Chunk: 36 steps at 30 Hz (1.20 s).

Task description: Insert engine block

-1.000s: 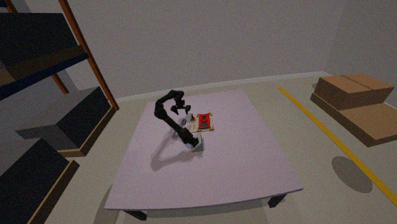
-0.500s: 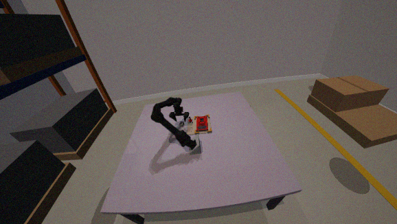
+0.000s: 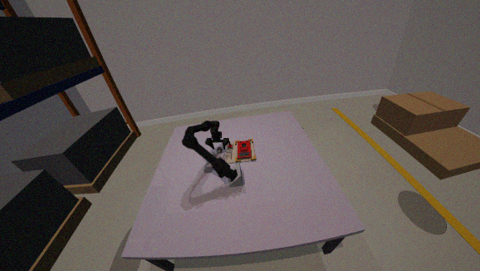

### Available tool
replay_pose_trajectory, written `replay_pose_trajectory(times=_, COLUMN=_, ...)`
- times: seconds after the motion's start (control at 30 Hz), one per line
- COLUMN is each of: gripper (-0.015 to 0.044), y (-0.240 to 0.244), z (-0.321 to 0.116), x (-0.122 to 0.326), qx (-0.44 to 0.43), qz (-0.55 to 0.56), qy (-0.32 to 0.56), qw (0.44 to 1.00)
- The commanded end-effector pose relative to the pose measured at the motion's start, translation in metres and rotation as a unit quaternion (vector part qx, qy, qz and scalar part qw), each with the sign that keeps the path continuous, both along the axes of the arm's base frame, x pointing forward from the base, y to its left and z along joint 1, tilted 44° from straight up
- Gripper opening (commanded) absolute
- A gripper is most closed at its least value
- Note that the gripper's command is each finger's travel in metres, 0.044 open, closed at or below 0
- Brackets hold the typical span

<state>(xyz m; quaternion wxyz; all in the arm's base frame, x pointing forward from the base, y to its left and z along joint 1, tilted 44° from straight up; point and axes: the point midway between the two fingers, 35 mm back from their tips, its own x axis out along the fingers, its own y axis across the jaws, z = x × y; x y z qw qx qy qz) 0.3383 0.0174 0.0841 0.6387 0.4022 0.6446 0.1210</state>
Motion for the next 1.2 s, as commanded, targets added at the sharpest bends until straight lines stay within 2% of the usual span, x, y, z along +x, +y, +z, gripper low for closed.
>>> replay_pose_trajectory(times=0.0, gripper=0.044, y=0.004, z=-0.004, x=0.0, qx=0.004, qz=-0.002, qy=0.002, qw=1.0)
replay_pose_trajectory(times=0.1, gripper=0.044, y=0.005, z=-0.006, x=0.0, qx=0.004, qz=-0.002, qy=0.002, qw=1.0)
replay_pose_trajectory(times=0.43, gripper=0.0177, y=0.005, z=-0.006, x=0.0, qx=0.004, qz=-0.002, qy=0.002, qw=1.0)
replay_pose_trajectory(times=0.7, gripper=0.0124, y=0.005, z=-0.006, x=0.0, qx=0.004, qz=-0.002, qy=0.002, qw=1.0)
replay_pose_trajectory(times=0.87, gripper=0.0, y=-0.001, z=-0.001, x=0.001, qx=0.003, qz=-0.003, qy=0.002, qw=1.0)
replay_pose_trajectory(times=1.17, gripper=0.0, y=-0.022, z=0.019, x=0.001, qx=0.0, qz=-0.003, qy=0.002, qw=1.0)
